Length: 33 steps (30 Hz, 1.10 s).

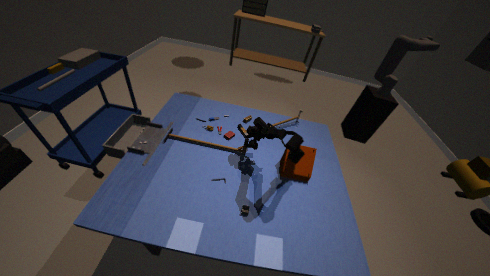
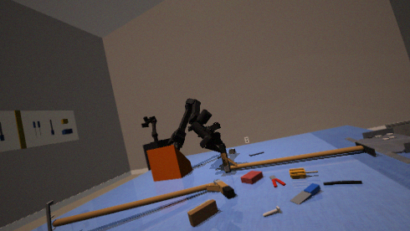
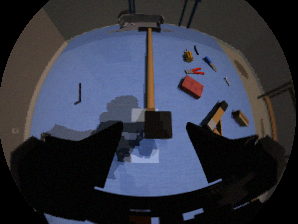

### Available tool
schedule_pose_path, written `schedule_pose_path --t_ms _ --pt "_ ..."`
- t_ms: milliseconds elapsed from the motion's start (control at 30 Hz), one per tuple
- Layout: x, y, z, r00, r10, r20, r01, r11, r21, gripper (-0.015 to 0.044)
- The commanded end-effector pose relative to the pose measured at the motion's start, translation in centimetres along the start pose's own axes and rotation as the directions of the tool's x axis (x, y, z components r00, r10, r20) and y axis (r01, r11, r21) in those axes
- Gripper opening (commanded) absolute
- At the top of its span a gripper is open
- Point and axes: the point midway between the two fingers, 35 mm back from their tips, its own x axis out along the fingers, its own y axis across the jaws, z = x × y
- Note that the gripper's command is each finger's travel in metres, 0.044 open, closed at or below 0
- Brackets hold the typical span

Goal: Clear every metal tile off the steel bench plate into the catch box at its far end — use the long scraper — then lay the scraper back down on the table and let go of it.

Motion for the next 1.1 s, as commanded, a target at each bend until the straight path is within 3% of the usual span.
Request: schedule_pose_path --t_ms 0,367,1067 --pt "-1.2 0.1 0.0 1.0 0.004 0.002 -0.004 1.0 -0.001 0.044" --pt "-3.3 0.2 0.1 1.0 0.009 0.018 -0.009 1.0 0.003 0.044" --pt "-11.9 -0.6 7.3 0.935 0.035 0.354 -0.049 0.998 0.031 0.044"
